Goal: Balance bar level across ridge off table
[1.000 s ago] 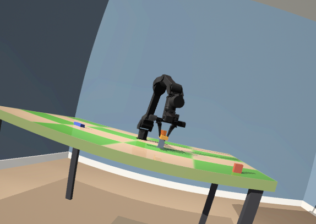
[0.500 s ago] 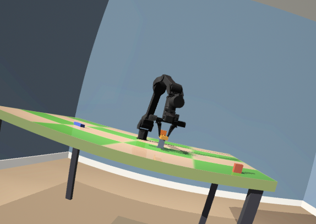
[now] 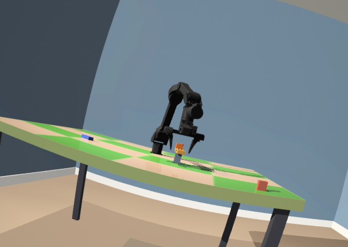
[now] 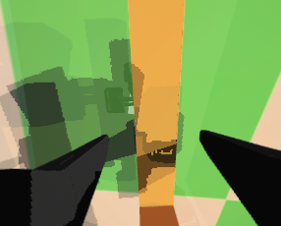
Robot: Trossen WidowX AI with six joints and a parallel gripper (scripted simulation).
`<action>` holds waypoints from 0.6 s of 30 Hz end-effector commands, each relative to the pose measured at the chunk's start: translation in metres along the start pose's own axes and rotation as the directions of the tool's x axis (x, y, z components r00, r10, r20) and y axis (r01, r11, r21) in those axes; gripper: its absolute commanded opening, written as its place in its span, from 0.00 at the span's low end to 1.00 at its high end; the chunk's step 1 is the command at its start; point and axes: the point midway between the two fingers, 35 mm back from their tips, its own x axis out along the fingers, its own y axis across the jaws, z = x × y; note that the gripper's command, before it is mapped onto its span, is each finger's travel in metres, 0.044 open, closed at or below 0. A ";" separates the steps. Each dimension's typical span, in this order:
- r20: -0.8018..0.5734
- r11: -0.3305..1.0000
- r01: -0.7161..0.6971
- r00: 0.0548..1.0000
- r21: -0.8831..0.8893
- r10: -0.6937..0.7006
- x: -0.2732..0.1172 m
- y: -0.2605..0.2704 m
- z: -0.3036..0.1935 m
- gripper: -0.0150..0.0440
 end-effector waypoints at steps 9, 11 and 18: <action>0.012 1.000 -0.003 1.000 0.000 0.003 -0.084 0.001 0.002 1.00; 0.014 1.000 -0.004 1.000 0.000 0.004 -0.098 0.000 0.000 1.00; 0.014 1.000 -0.004 1.000 0.000 0.004 -0.100 0.000 0.000 1.00</action>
